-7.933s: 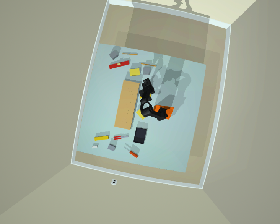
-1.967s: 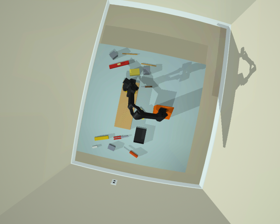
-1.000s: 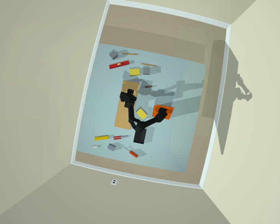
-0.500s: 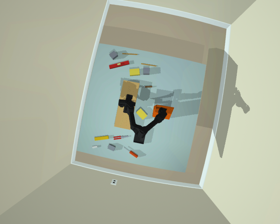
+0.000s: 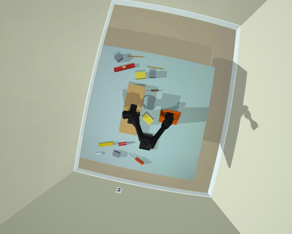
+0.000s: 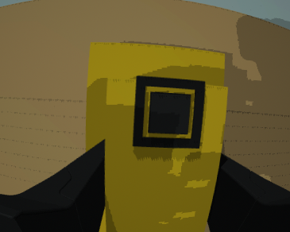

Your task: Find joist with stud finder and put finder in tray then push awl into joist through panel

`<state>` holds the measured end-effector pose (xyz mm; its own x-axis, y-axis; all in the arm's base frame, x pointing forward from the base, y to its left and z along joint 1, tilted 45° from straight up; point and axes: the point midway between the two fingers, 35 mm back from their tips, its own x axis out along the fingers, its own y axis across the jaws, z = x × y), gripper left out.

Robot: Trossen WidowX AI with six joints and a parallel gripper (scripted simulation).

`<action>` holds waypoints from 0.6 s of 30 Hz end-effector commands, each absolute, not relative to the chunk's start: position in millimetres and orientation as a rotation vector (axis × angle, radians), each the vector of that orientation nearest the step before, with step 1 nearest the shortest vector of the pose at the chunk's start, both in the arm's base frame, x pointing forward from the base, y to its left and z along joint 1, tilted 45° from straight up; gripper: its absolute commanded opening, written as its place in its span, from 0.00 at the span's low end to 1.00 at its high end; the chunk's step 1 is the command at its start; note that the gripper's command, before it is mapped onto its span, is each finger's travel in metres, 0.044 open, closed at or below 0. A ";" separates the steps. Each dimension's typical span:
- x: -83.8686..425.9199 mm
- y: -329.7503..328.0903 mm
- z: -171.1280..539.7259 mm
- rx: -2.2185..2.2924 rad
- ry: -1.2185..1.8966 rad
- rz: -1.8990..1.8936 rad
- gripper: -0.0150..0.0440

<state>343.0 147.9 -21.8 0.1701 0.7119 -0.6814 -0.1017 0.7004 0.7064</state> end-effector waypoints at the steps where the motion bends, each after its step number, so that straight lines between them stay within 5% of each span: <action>1: 340.7 158.8 -11.5 0.586 1.283 0.625 0.25; 18: 334.9 202.6 32.9 0.588 1.282 0.628 0.25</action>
